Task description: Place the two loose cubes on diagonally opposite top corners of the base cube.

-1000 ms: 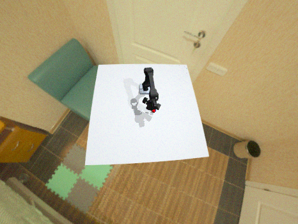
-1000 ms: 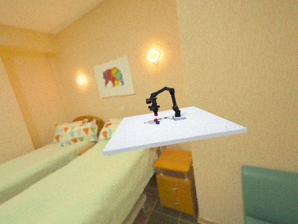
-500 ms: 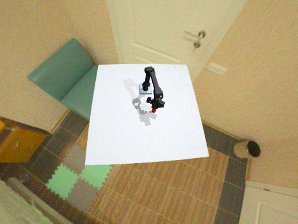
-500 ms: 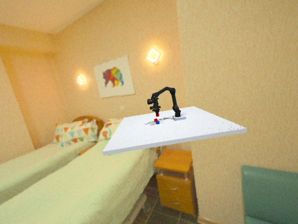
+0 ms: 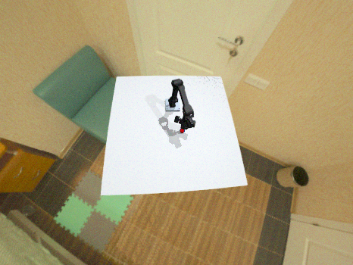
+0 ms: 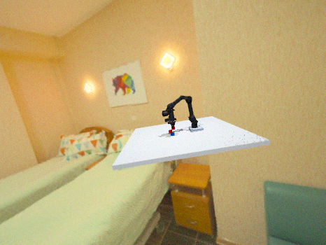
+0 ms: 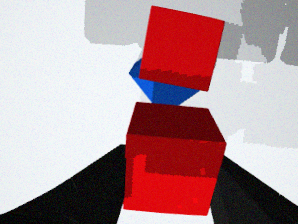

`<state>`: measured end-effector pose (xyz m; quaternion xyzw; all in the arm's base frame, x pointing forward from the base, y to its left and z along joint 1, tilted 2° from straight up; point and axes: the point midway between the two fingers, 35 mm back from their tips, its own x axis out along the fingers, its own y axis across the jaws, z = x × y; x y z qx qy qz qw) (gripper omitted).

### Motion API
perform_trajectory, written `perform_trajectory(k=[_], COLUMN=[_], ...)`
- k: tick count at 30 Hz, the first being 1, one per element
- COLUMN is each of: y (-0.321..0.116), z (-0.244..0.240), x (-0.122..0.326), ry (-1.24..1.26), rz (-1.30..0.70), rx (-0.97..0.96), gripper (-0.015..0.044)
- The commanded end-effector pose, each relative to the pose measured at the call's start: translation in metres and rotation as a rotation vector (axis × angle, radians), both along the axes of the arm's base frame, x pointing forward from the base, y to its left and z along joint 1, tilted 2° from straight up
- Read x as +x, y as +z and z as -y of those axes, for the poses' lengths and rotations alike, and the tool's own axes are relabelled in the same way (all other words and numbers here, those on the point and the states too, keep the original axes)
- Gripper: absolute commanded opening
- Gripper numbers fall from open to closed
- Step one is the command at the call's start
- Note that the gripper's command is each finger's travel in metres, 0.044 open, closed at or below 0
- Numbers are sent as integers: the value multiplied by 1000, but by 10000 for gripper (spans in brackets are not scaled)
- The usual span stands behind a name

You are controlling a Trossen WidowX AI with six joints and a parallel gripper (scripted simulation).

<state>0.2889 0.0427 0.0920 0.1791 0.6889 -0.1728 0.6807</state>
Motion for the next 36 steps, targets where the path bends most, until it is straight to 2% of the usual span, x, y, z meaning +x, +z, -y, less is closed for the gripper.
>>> perform_trajectory(k=[1, 13, 26, 36], y=[-7, -7, -34, -36], z=[-1, -1, -2, -2], x=[-2, -2, -1, -1], ry=[-1, -1, 5, 5], rz=[-3, -3, -2, -2], rx=[7, 6, 3, 3], gripper=[105, 105, 105, 105])
